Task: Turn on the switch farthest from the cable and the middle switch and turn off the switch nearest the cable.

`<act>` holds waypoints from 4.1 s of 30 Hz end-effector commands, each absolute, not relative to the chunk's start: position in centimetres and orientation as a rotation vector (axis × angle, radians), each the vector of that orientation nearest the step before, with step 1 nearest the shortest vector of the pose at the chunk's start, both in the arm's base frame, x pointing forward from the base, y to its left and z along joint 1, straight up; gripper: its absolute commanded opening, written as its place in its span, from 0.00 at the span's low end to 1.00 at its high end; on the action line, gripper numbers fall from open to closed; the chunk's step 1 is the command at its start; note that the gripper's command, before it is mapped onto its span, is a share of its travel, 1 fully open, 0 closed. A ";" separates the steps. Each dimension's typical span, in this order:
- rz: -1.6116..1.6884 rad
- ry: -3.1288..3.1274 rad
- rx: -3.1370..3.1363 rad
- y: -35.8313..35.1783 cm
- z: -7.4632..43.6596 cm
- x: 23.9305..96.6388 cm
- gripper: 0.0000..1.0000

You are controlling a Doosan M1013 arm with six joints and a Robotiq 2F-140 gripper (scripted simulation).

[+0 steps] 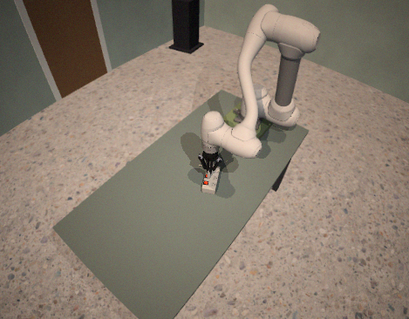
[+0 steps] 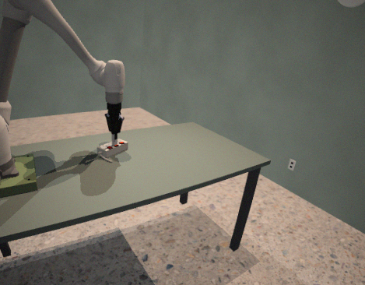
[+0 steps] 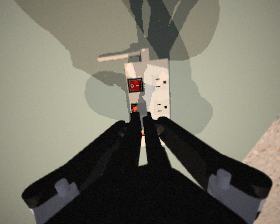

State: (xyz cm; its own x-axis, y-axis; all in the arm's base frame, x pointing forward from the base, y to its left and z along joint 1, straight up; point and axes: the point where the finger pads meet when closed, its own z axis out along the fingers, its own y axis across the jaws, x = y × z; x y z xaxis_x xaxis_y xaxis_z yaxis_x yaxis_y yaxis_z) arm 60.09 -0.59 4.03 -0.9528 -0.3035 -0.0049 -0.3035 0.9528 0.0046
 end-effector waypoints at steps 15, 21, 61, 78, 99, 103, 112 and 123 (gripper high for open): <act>0.008 3.100 -0.482 -0.6 4.0 60.1 0.00; 0.008 3.100 -0.482 -0.6 4.4 60.1 0.00; 0.008 3.100 -0.482 -0.6 7.9 60.1 1.00; 0.008 3.100 -0.482 -0.6 12.6 60.1 1.00; 0.008 3.100 -0.482 -0.7 16.3 60.0 1.00; 0.008 3.100 -0.482 -0.7 16.3 60.0 1.00; 0.008 3.100 -0.482 -0.7 16.3 60.0 1.00; 0.008 3.100 -0.482 -0.7 16.3 60.0 1.00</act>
